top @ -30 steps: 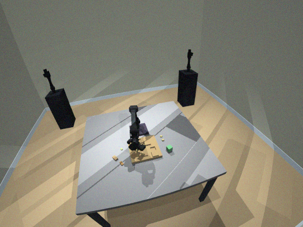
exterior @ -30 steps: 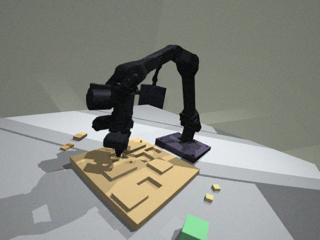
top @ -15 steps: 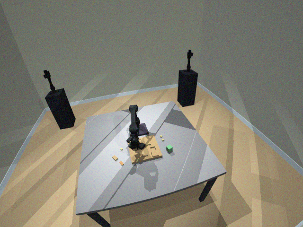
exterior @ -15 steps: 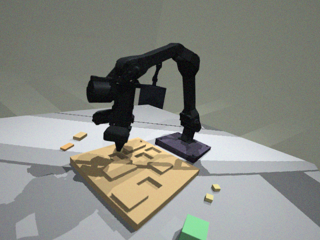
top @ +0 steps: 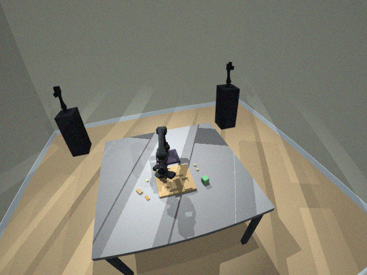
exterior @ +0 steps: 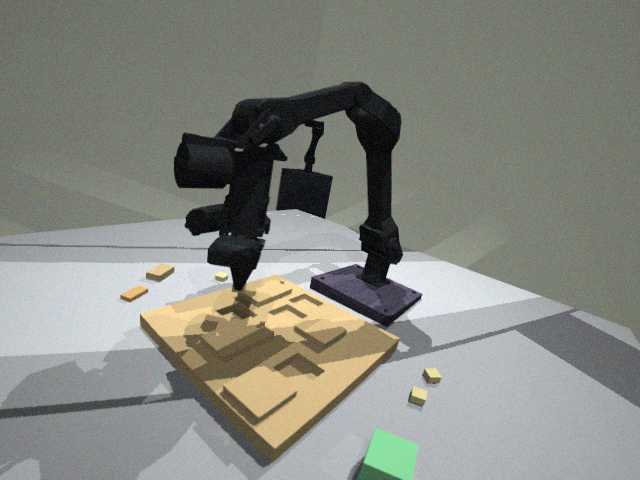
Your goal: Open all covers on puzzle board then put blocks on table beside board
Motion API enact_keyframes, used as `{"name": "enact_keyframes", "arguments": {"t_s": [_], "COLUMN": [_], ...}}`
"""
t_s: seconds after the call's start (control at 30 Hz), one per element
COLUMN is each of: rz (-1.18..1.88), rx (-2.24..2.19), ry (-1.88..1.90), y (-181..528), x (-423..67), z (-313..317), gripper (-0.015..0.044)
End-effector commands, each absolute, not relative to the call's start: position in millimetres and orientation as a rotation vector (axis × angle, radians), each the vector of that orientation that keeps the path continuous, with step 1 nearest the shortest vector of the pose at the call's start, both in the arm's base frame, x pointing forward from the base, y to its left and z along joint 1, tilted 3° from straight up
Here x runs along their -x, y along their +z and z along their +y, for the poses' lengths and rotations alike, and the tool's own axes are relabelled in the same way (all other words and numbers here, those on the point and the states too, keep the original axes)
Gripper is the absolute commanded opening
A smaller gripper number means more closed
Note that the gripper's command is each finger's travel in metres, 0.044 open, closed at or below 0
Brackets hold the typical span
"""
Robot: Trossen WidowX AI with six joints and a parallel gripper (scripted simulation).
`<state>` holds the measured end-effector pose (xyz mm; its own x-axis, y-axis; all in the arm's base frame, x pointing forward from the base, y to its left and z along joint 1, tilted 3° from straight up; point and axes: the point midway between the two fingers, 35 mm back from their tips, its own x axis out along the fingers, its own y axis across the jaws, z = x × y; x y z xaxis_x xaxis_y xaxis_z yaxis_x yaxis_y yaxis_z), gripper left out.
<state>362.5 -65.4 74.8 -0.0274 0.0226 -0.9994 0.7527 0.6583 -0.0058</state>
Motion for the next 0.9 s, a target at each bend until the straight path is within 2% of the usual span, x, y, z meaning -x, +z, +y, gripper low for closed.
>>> {"name": "enact_keyframes", "arguments": {"t_s": [0.0, 0.43, 0.87], "rz": [1.495, 1.495, 1.493], "rx": [-0.679, -0.679, -0.676], "ry": [-0.652, -0.652, -0.655], "y": [86, 115, 116], "x": [-365, -364, -341], "z": [-65, -66, -109], "gripper": [0.008, 0.008, 0.008]}}
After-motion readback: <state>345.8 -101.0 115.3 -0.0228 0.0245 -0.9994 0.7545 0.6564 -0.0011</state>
